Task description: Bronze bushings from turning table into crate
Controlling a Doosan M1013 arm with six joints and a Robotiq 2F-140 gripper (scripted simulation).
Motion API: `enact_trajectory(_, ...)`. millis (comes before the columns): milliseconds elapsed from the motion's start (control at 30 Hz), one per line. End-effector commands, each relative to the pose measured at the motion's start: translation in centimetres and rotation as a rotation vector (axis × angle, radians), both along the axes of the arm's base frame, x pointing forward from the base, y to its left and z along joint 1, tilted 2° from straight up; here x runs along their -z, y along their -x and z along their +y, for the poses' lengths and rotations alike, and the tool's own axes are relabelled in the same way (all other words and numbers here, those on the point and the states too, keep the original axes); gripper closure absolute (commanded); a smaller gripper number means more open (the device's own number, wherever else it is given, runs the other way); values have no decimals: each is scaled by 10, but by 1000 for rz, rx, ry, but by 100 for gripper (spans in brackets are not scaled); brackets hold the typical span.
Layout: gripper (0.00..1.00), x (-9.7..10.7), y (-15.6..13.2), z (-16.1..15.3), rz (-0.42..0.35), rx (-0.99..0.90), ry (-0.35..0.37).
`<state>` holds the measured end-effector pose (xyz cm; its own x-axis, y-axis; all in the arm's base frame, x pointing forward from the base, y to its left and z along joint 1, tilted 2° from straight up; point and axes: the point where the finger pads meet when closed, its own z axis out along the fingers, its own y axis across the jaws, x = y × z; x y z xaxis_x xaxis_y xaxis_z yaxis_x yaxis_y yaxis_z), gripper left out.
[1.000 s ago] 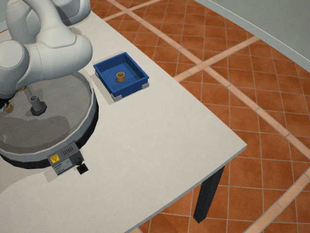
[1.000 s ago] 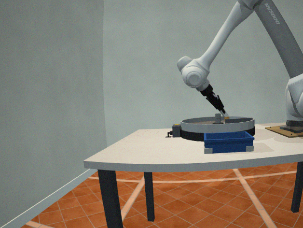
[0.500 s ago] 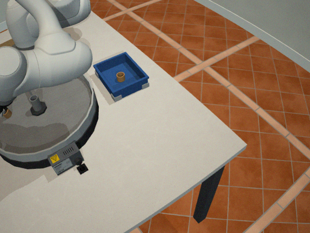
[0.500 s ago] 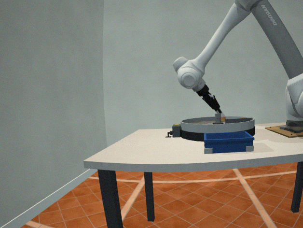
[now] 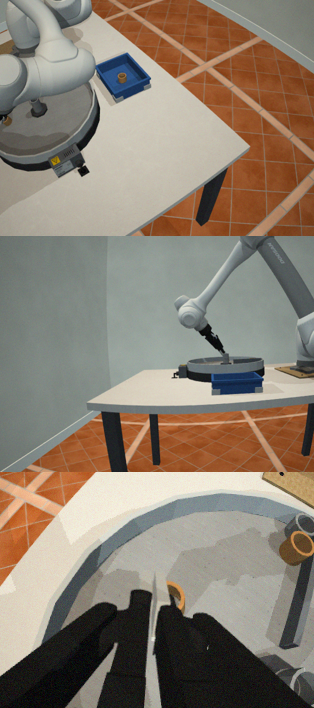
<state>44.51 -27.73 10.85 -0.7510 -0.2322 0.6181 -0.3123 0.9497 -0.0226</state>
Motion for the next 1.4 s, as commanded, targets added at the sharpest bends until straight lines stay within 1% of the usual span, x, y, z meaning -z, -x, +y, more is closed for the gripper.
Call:
enact_trajectory(0, 100, 0, -1, 0, -1, 0, 0)
enact_trajectory(133, 100, -1, -19, -4, -1, 0, 0)
enact_trajectory(333, 100, -1, -22, -4, -1, 0, 0)
enact_trajectory(500, 100, -1, -44, -4, -1, 0, 0)
enact_trajectory(700, 100, -2, -46, -4, -1, 0, 0)
enact_trajectory(733, 94, -2, -46, -4, -1, 0, 0)
enact_trajectory(1200, 94, -2, -46, -4, -1, 0, 0)
enact_trajectory(1267, 94, -7, -45, -4, -1, 0, 0)
enact_trajectory(1367, 94, -29, -45, -4, -1, 0, 0)
